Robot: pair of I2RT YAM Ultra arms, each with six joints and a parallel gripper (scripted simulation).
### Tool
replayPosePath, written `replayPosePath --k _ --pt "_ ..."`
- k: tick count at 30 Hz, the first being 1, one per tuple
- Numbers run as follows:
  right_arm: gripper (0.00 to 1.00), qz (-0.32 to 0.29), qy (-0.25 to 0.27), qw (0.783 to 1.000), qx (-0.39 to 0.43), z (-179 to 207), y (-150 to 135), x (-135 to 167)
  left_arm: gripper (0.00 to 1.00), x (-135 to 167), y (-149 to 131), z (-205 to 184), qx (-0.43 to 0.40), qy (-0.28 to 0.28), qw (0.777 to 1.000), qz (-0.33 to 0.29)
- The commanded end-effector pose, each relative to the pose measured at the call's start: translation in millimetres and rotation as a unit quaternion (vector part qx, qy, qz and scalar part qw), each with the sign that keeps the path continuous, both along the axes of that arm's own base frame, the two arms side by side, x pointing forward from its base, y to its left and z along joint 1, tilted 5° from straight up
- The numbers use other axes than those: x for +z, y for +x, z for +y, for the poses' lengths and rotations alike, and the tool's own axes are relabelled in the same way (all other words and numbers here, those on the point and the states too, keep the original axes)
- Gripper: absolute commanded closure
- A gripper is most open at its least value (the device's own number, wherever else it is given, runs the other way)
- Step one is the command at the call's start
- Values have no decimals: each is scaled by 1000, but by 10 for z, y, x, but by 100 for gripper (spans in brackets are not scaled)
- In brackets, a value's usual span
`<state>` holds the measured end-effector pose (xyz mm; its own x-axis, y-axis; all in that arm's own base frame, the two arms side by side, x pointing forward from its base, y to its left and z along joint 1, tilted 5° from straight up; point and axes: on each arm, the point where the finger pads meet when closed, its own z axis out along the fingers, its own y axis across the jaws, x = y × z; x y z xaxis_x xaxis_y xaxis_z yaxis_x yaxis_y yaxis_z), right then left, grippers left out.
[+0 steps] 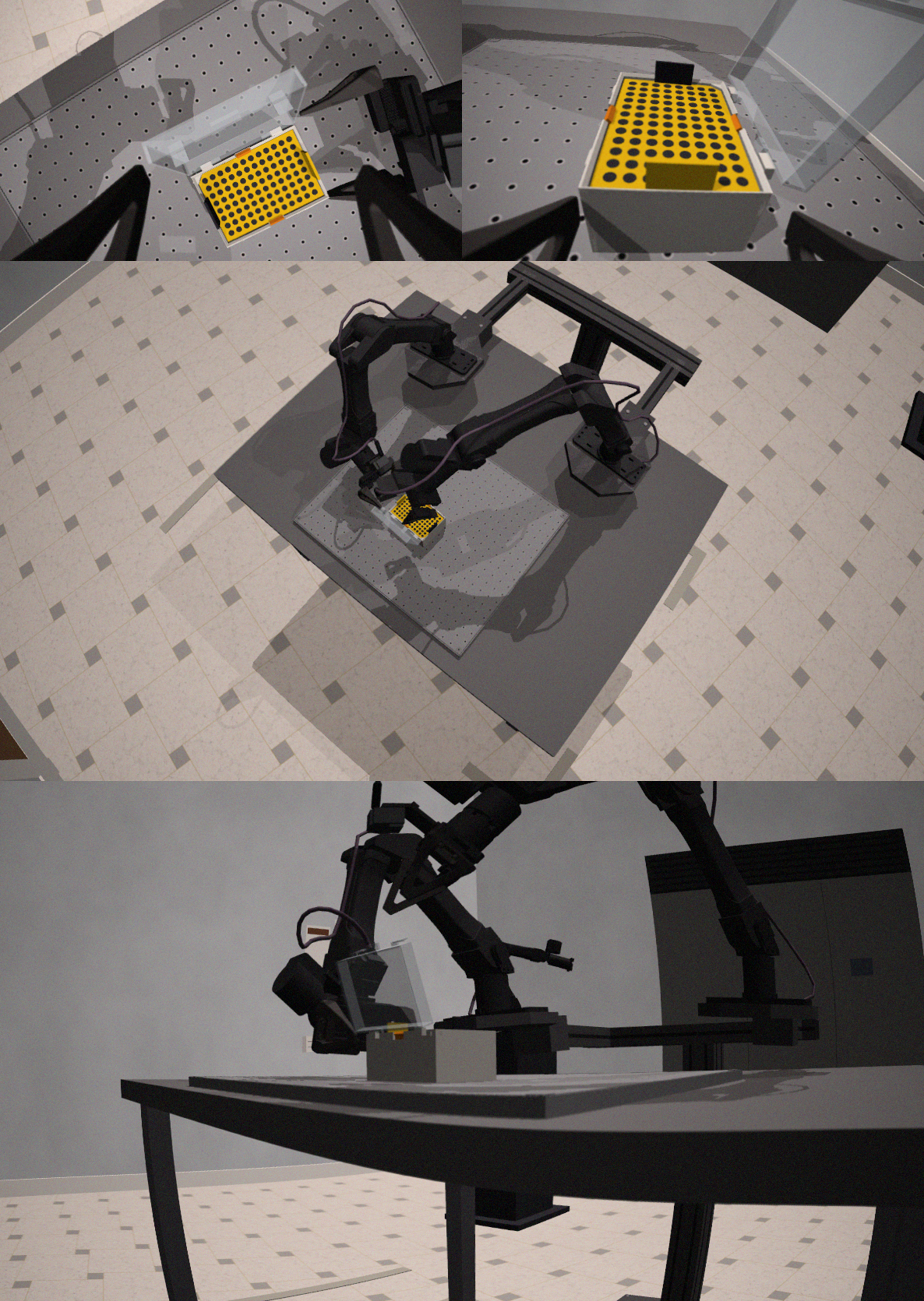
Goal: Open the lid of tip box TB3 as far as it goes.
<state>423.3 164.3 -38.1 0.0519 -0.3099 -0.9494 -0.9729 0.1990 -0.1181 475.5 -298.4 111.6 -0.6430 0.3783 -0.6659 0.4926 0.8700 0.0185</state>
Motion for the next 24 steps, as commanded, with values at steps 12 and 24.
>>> replayPosePath --k 12,24 --pt "1 24 1 1000 16 -270 -167 2 0 214 25 -59 -8 -15 1000 -23" --pt "1 19 0 1000 13 -297 -144 37 0 214 25 -59 -8 -15 1000 -23"
